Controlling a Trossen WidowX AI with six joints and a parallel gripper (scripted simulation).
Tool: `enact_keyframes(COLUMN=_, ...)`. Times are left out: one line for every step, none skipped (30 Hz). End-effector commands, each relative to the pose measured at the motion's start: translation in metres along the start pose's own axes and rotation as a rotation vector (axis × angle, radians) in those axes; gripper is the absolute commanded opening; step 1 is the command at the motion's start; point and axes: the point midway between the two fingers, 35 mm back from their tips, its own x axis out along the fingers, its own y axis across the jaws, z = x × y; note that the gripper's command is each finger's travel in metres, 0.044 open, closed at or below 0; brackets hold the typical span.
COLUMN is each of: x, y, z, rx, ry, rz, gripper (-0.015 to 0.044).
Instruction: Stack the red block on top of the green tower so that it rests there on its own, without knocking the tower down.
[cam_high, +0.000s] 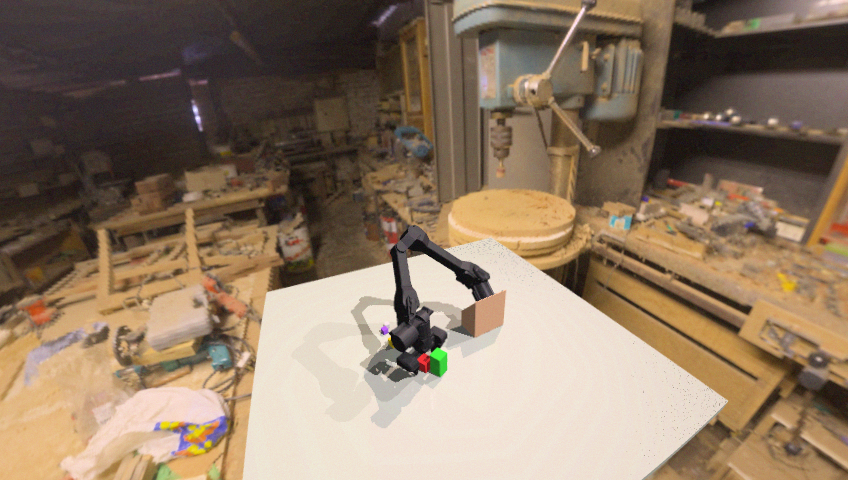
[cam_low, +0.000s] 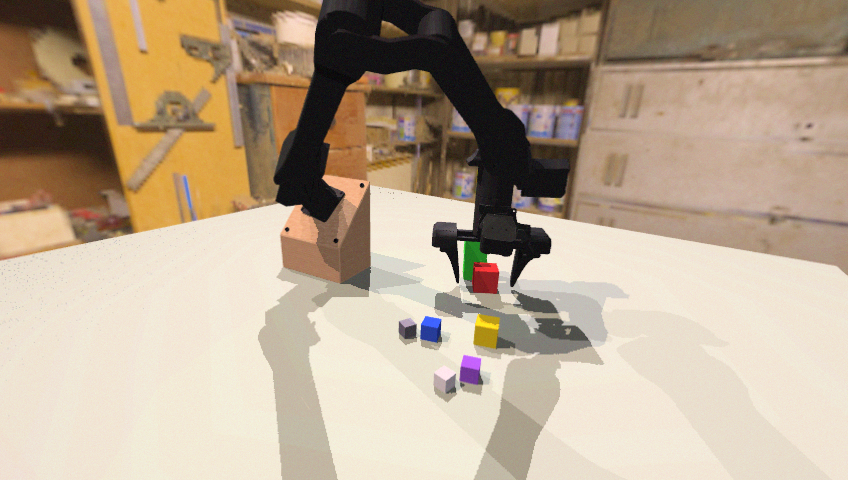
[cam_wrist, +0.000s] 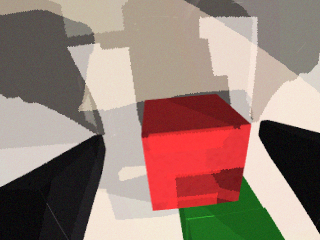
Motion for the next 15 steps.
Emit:
enact_keyframes(x=0.0005, y=-0.0002, z=0.0003, rx=-0.006, ry=-0.004, rz=0.0, gripper=0.044)
enact_keyframes(x=0.0005, y=-0.0002, z=0.0003, rx=-0.006, ry=-0.004, rz=0.0, gripper=0.044)
enact_keyframes(x=0.0001, y=-0.0002, z=0.0004, rx=0.0, ry=0.0, rz=0.0, gripper=0.044)
enact_keyframes(x=0.0001, y=-0.0002, z=0.0004, rx=0.0, ry=0.0, rz=0.0, gripper=0.0414)
enact_keyframes(x=0.0001, y=-0.0002, z=0.0004, rx=0.0, ry=0.0, rz=0.0, gripper=0.0387)
enact_keyframes(x=0.0001, y=-0.0002, z=0.0004, rx=0.0, ry=0.0, rz=0.0, gripper=0.0361)
enact_keyframes(x=0.0001, y=-0.0002, z=0.0004, rx=0.0, ry=0.0, rz=0.0, gripper=0.0335)
enact_keyframes(x=0.0001, y=-0.0002, z=0.0004, rx=0.0, ry=0.0, rz=0.0, gripper=0.0309)
enact_keyframes(x=0.0001, y=-0.0002, z=0.0004, rx=0.0, ry=0.0, rz=0.0, gripper=0.0282)
enact_keyframes(x=0.0001, y=-0.0002, z=0.0004, rx=0.0, ry=0.0, rz=0.0, gripper=0.0256)
enact_keyframes(x=0.0001, y=-0.0002, z=0.0004, rx=0.0, ry=0.0, rz=0.0, gripper=0.023)
enact_keyframes(x=0.0001, y=-0.0002, z=0.0004, rx=0.0, ry=0.0, rz=0.0, gripper=0.0204)
enact_keyframes(x=0.0001, y=-0.0002, z=0.0004, rx=0.0, ry=0.0, rz=0.0, gripper=0.0197)
enact_keyframes(x=0.0001, y=-0.0002, z=0.0004, rx=0.0, ry=0.0, rz=0.0, gripper=0.019)
enact_keyframes(x=0.0001, y=-0.0002, z=0.0004, rx=0.0, ry=0.0, rz=0.0, gripper=0.0184)
